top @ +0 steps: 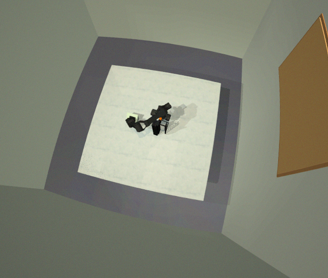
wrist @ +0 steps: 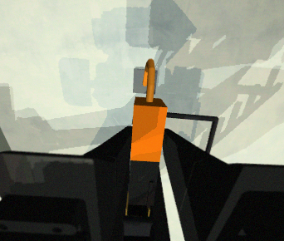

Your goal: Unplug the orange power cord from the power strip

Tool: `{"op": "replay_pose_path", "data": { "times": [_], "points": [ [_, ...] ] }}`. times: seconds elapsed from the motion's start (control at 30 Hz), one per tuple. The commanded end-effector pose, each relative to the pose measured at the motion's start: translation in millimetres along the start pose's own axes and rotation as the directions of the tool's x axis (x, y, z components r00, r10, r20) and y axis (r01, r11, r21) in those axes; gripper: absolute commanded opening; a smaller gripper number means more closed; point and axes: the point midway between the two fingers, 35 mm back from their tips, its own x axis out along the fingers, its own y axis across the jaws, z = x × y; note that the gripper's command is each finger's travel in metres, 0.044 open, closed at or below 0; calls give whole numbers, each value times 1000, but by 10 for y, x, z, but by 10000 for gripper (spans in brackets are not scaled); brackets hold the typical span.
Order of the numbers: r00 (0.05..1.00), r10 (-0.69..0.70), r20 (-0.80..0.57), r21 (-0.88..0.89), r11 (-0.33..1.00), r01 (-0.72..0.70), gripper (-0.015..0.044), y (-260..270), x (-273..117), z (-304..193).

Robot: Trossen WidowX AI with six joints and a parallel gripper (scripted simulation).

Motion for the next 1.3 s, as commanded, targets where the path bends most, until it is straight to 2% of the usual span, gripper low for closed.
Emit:
{"op": "replay_pose_path", "data": {
  "times": [0.0, 0.03, 0.47, 0.6, 0.77, 1.27],
  "points": [
    [1000, -9, 9, -3, 1000, 9, 0, -1, -56, 120],
    [1000, -9, 10, -3, 1000, 9, 0, -1, -59, 136],
    [1000, -12, 7, -7, 1000, 12, 341, 13, -11, 56],
    [1000, -12, 9, -7, 1000, 12, 440, 1, -57, 234],
    [1000, -12, 11, -6, 1000, 12, 440, 17, -141, 637],
    [1000, -12, 12, -6, 1000, 12, 440, 19, -144, 655]
  ]
}}
